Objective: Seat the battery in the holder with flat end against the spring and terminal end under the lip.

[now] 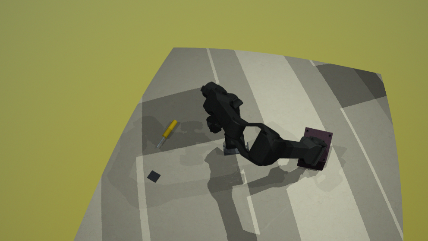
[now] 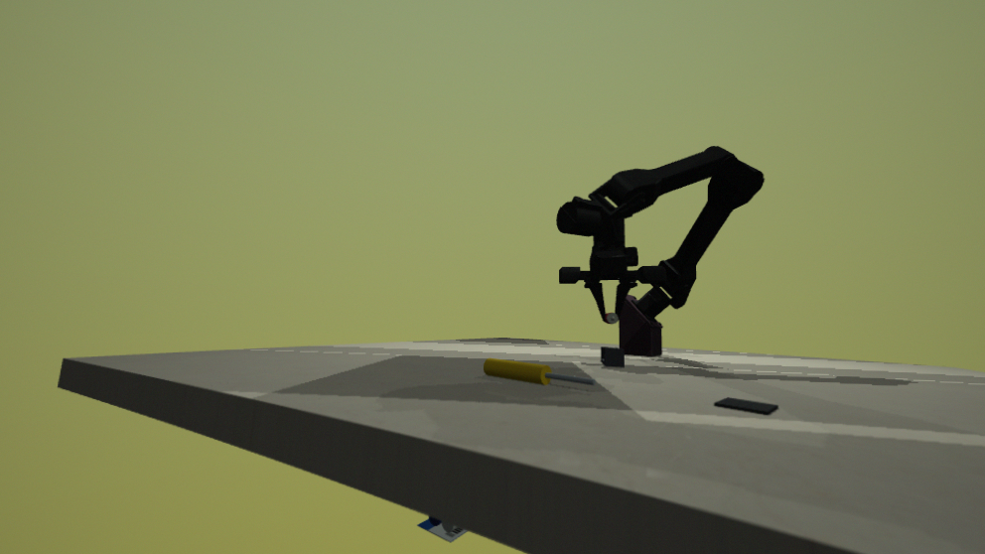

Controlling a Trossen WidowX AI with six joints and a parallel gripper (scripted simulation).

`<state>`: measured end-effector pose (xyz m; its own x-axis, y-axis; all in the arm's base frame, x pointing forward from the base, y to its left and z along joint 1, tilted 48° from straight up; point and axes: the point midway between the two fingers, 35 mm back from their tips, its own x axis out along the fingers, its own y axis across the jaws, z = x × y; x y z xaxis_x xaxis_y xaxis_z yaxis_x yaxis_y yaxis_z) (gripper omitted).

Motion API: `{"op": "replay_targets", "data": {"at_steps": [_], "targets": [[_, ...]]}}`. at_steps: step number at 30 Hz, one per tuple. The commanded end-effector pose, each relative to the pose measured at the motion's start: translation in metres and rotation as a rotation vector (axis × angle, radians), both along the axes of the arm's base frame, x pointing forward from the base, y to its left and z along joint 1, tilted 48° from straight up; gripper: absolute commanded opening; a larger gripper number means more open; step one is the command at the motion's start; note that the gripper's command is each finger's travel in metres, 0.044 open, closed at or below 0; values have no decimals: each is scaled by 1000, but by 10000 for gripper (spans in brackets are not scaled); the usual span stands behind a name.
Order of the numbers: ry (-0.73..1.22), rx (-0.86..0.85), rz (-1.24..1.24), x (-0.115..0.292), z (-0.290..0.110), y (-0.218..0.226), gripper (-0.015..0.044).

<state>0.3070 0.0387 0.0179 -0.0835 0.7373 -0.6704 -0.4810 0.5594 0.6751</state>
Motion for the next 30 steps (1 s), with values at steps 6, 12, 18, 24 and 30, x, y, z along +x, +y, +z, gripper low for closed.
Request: {"op": "replay_targets", "data": {"at_steps": [6,12,18,24,30], "targets": [[-12,16,-58,4,-2,6,61],[-58,43,-107,6,-11,14,61],[-102,73,-149,6,-17,22,61],[-142,103,-185,5,-20,30,61],[-153,111,-196,4,-21,32,61]]}}
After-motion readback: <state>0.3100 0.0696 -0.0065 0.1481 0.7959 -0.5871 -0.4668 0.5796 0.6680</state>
